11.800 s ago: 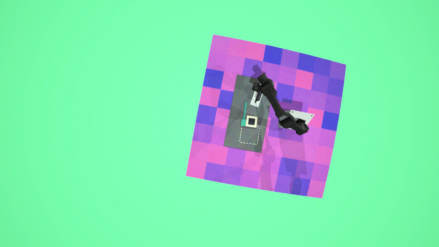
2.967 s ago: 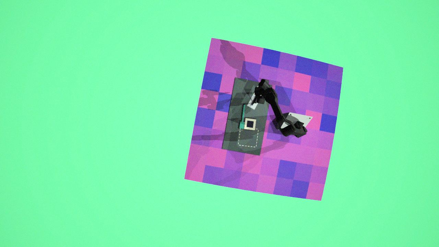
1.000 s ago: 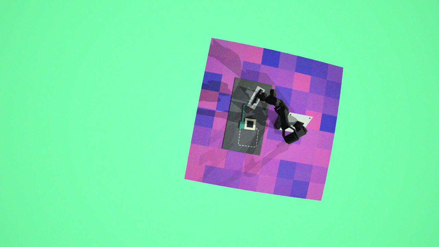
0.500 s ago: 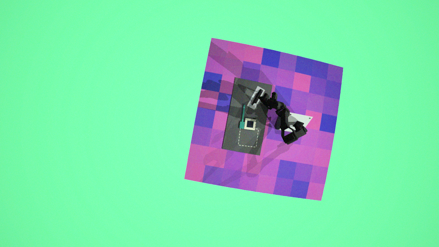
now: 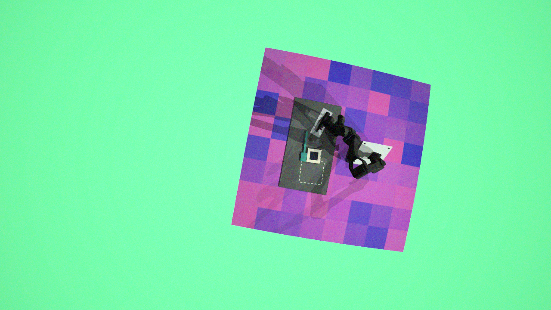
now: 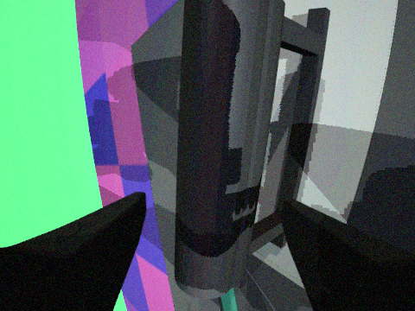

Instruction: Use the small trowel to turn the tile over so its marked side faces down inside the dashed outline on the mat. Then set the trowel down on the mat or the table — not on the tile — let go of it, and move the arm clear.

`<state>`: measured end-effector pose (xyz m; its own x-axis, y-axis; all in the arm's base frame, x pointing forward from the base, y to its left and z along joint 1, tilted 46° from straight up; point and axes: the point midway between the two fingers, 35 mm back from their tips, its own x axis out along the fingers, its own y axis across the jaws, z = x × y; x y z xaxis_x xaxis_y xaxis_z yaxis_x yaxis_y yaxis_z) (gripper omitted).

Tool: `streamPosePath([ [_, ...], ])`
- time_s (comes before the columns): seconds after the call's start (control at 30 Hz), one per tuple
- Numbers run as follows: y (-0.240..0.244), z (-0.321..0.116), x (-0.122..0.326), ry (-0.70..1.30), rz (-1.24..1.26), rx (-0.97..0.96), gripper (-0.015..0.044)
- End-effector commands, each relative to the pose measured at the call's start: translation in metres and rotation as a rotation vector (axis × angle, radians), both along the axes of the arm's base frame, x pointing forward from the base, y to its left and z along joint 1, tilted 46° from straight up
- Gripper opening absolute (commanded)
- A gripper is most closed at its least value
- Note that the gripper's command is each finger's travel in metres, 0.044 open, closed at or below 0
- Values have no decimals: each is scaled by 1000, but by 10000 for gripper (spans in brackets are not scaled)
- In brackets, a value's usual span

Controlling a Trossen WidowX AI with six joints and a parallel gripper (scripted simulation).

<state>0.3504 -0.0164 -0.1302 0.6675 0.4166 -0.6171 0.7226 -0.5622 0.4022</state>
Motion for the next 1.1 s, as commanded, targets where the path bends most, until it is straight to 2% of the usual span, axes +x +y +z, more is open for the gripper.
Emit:
streamPosePath([
  [0.0,1,-5,5,2,-7,-2,300],
  [0.63,15,-23,23,1,-7,1,300],
  [0.83,15,-23,23,1,-7,1,142],
  [1.07,15,-23,23,1,-7,1,96],
])
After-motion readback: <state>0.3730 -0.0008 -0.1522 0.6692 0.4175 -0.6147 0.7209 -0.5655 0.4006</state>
